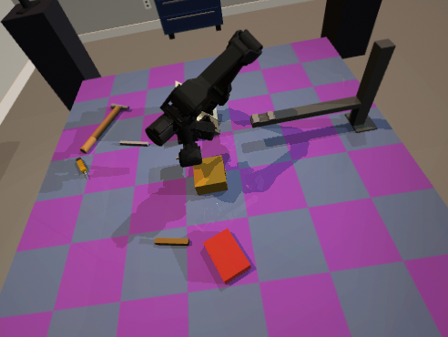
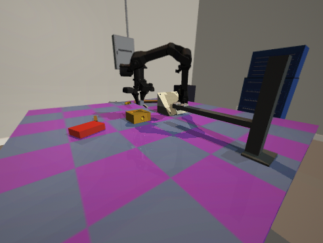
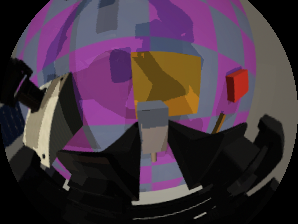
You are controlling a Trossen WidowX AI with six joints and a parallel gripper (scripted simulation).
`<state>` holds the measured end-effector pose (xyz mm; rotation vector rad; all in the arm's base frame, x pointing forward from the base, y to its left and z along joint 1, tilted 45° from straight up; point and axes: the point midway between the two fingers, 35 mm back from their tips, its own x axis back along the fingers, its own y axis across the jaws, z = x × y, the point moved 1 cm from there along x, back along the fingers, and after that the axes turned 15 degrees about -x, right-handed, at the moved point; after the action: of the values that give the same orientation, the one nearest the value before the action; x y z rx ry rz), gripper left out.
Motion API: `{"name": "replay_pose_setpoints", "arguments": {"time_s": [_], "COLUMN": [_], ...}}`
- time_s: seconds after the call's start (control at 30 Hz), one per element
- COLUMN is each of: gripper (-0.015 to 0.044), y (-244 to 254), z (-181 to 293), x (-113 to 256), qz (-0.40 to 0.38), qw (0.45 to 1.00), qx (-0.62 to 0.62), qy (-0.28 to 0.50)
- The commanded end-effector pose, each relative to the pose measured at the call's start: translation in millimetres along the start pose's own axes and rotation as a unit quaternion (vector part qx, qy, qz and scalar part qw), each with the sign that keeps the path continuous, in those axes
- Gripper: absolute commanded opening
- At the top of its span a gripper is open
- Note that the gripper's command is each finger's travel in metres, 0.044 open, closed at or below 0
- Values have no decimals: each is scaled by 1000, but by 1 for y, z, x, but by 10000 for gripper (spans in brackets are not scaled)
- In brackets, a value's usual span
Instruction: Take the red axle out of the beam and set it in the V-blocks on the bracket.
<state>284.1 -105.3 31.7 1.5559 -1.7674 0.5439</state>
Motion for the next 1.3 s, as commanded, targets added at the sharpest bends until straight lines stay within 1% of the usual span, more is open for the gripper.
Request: {"name": "replay_pose_setpoints", "arguments": {"time_s": [0.0,0.3,0.6,0.8,1.27], "gripper": [0,0,0,0,0], "y": [-6,-9,4,4,2], "z": [-26,-98,-165,-166,-167], "x": [5,6,4,1,-22], "qz": [8,7,2,2,2], "qw": [1000,1000,999,999,999], "qx": [5,16,27,27,27], "qy": [1,-5,-18,-18,-17]}}
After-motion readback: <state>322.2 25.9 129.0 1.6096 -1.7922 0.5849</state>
